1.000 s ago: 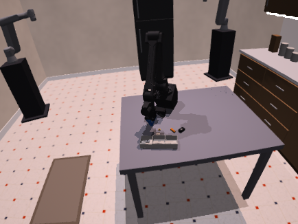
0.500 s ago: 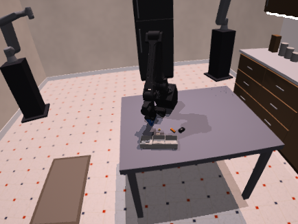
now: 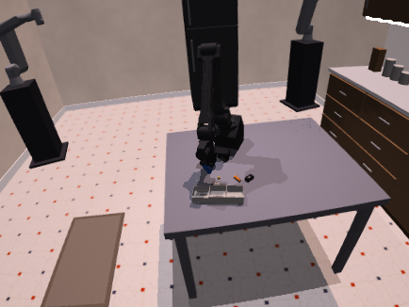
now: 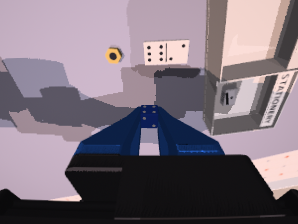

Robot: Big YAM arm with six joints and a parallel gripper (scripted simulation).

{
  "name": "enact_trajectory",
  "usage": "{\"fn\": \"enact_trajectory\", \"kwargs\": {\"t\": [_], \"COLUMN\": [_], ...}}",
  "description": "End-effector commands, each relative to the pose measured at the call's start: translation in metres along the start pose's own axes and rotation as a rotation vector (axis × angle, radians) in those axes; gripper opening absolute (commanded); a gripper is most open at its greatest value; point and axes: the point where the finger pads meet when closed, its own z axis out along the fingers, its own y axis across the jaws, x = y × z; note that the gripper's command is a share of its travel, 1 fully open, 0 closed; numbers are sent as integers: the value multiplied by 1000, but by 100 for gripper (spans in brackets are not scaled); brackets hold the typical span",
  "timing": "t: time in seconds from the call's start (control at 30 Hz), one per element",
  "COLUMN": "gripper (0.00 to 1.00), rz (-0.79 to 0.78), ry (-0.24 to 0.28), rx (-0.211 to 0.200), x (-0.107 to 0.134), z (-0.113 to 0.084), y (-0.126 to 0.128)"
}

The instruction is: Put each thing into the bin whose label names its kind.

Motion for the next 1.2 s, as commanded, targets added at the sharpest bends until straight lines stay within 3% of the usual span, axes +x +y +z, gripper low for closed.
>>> {"fn": "enact_trajectory", "kwargs": {"t": [0.0, 0.1, 0.23, 0.3, 0.63, 0.7, 0.77, 0.8, 0.97, 1.07, 1.17], "gripper": [11, 11, 11, 11, 11, 11, 11, 11, 11, 11, 11], "rz": [15, 16, -206, -206, -193, -193, -166, -173, -192, -187, -188], "ry": [-15, -15, -13, -13, -15, -15, -7, -5, -9, -8, -6], "rx": [31, 31, 33, 33, 35, 35, 68, 27, 21, 47, 41], "x": [-17, -25, -41, -41, -77, -78, -66, -64, -66, -65, -63], "z": [-8, -8, -9, -9, -11, -11, -23, -13, -10, -15, -13], "y": [-39, -49, -68, -68, -116, -118, -126, -103, -99, -109, -103]}}
